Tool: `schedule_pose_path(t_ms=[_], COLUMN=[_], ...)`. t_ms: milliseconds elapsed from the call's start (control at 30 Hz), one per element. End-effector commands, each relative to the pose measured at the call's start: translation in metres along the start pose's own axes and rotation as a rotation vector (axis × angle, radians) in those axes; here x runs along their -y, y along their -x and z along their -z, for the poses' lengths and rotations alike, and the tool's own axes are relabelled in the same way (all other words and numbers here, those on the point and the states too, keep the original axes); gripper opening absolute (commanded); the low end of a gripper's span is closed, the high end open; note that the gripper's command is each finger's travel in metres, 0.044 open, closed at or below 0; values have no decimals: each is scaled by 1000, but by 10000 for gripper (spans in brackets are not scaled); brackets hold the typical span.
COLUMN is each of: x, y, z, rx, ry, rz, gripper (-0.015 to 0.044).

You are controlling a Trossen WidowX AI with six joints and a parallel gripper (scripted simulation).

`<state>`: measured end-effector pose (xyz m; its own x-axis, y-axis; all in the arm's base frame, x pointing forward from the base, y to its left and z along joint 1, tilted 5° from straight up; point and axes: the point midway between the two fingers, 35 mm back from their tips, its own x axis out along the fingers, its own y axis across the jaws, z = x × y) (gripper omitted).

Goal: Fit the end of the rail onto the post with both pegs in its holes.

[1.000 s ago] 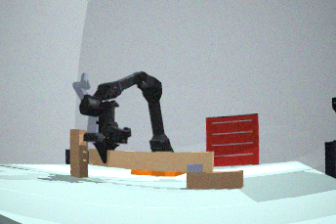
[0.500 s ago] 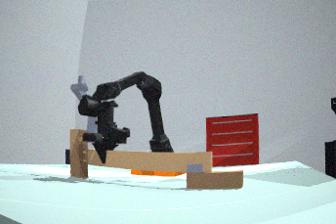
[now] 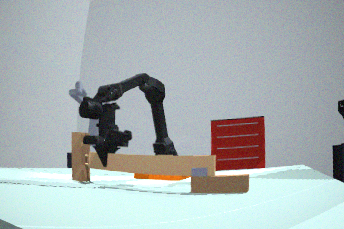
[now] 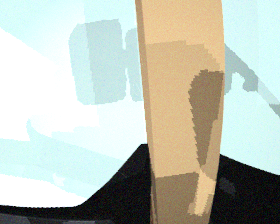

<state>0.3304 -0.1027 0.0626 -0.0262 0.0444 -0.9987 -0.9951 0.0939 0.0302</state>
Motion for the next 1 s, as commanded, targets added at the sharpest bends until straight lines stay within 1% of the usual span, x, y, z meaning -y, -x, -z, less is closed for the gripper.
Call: schedule_pose_path(t_ms=[0,967], x=[0,0], y=[0,0], z=[2,11], rx=[1,1], ry=[1,1], rz=[0,0], gripper=[0,0])
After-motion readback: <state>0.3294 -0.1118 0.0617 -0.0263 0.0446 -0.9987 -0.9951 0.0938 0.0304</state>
